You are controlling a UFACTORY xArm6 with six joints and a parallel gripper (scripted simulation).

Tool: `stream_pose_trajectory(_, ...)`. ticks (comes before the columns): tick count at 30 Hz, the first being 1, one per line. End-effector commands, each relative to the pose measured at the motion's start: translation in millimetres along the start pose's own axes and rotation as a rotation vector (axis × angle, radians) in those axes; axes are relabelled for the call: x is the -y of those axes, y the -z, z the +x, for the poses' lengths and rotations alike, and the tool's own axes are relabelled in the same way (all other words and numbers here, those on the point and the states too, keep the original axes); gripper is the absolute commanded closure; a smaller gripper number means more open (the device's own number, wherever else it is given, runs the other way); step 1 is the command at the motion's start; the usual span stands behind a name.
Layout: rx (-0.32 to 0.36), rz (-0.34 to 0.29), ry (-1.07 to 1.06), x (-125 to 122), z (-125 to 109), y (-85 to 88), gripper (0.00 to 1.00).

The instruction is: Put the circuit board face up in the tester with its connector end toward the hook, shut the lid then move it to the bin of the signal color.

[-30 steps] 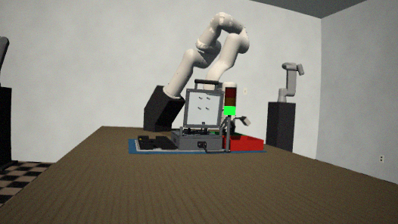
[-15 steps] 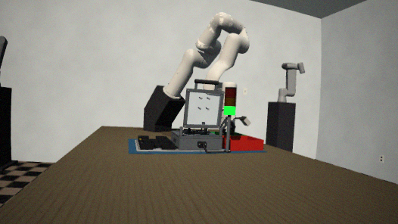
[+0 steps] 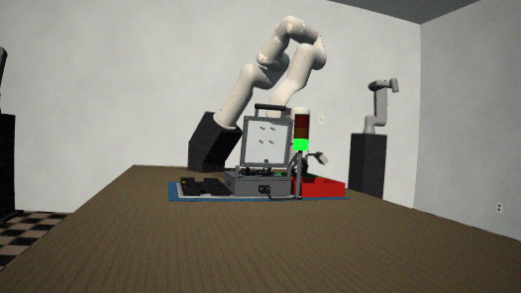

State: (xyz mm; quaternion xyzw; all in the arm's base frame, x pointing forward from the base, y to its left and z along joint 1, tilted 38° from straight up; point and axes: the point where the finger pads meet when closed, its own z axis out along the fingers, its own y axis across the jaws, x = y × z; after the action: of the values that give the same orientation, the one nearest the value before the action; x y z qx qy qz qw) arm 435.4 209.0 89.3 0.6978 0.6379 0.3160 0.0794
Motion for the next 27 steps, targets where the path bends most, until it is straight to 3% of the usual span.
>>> stream_pose_trajectory(1, -0.001, -0.002, 0.000, -1, 0, 0.9, 0.00)
stream_pose_trajectory(27, -0.001, -0.002, 0.000, -1, 0, 28.0, 0.00)
